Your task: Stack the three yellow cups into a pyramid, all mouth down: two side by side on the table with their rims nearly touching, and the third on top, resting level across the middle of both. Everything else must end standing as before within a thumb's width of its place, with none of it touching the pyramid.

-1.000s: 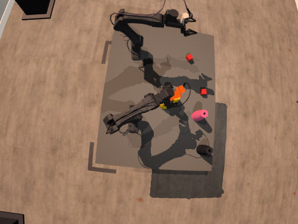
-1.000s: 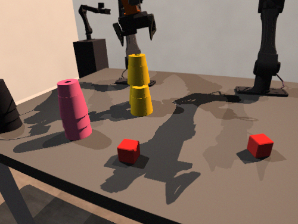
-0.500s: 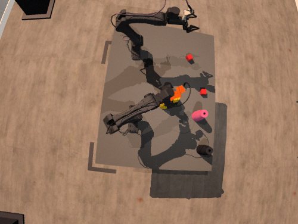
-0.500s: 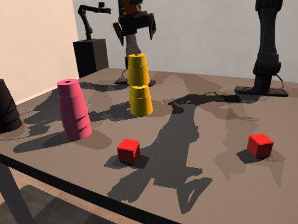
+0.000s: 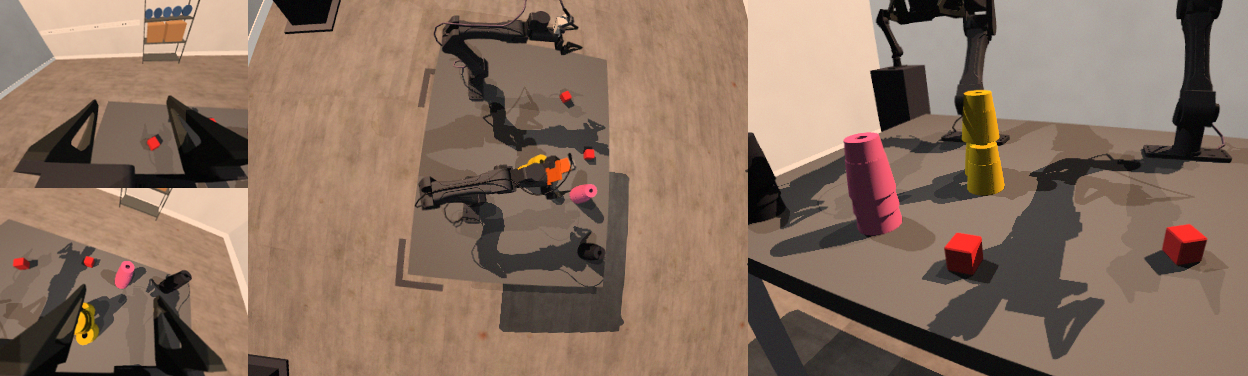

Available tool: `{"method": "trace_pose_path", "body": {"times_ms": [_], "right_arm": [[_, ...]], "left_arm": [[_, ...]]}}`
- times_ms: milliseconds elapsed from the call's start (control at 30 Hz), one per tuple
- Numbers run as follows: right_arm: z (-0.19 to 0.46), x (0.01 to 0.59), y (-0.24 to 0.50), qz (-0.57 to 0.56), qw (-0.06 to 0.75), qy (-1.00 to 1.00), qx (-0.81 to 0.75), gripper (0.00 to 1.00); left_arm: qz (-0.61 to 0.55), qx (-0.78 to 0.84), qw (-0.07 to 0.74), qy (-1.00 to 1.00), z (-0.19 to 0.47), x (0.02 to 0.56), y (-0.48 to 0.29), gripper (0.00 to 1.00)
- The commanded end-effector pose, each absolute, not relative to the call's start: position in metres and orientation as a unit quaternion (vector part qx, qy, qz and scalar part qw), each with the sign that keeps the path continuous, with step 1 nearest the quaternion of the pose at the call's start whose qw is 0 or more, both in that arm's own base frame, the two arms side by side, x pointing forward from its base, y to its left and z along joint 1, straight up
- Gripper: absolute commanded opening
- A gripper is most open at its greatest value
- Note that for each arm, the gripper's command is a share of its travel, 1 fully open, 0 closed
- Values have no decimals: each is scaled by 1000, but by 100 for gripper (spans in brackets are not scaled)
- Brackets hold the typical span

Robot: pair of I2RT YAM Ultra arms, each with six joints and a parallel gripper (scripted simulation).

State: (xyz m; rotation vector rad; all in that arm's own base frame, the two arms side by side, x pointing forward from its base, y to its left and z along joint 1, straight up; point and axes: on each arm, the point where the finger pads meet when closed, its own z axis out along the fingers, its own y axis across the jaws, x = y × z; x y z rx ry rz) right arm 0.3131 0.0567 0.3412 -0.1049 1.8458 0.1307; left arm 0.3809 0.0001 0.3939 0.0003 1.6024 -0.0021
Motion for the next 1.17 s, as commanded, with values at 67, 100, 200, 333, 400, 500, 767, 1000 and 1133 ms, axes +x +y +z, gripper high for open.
{"method": "trace_pose_path", "body": {"times_ms": [67, 100, 200, 333, 400, 500, 767, 1000, 1133], "right_arm": [[391, 347, 42, 43, 676, 734, -44, 100], [397, 352, 36, 36, 685, 727, -38, 100], [411, 365, 18, 15, 706, 708, -19, 100], [419, 376, 5, 1, 719, 695, -6, 100], [420, 379, 2, -2, 721, 693, -3, 100], [415, 383, -1, -5, 713, 701, 0, 100], [414, 383, -1, -5, 712, 702, 0, 100], [414, 383, -1, -5, 712, 702, 0, 100], [414, 383, -1, -5, 712, 702, 0, 100]], "left_arm": [[0, 0, 711, 703, 412, 381, 1, 100], [0, 0, 711, 703, 412, 381, 1, 100], [0, 0, 711, 703, 412, 381, 1, 100], [0, 0, 711, 703, 412, 381, 1, 100], [0, 0, 711, 703, 412, 381, 1, 100], [0, 0, 711, 703, 412, 381, 1, 100], [0, 0, 711, 703, 412, 381, 1, 100], [0, 0, 711, 703, 412, 381, 1, 100], [0, 0, 711, 703, 412, 381, 1, 100]]}}
